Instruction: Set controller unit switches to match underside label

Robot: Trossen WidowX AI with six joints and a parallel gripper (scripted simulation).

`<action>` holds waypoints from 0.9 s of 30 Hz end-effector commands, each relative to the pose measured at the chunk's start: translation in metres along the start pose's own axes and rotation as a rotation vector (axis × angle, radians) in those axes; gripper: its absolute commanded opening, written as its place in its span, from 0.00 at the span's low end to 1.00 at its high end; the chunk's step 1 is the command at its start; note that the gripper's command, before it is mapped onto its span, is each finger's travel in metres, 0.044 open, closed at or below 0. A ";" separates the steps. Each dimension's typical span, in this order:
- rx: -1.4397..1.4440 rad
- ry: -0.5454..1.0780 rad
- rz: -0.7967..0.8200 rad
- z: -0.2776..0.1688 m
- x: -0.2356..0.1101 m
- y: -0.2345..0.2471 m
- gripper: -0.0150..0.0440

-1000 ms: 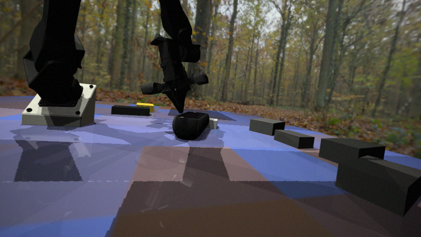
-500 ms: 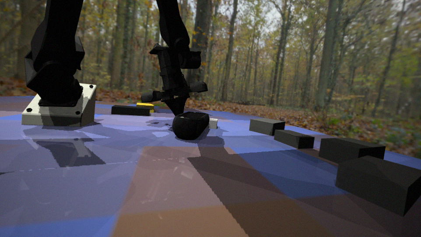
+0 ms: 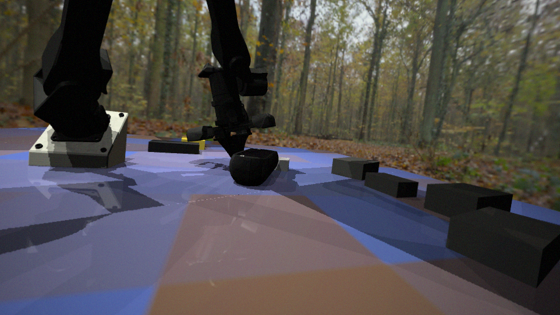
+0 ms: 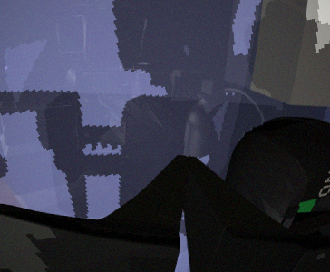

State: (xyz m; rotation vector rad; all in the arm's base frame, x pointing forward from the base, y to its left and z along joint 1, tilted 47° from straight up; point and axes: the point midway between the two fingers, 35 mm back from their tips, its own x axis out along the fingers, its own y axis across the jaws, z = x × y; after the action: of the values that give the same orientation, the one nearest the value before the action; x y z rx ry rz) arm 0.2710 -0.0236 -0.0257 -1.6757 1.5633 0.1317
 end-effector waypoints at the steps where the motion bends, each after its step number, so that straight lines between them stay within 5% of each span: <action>1: -0.005 0.003 -0.004 0.000 0.001 -0.002 0.25; 27: -0.004 0.003 -0.004 -0.001 0.004 -0.012 0.25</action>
State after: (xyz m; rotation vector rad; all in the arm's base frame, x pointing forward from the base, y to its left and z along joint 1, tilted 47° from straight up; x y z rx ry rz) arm 0.2796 -0.0274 -0.0231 -1.6772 1.5646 0.1327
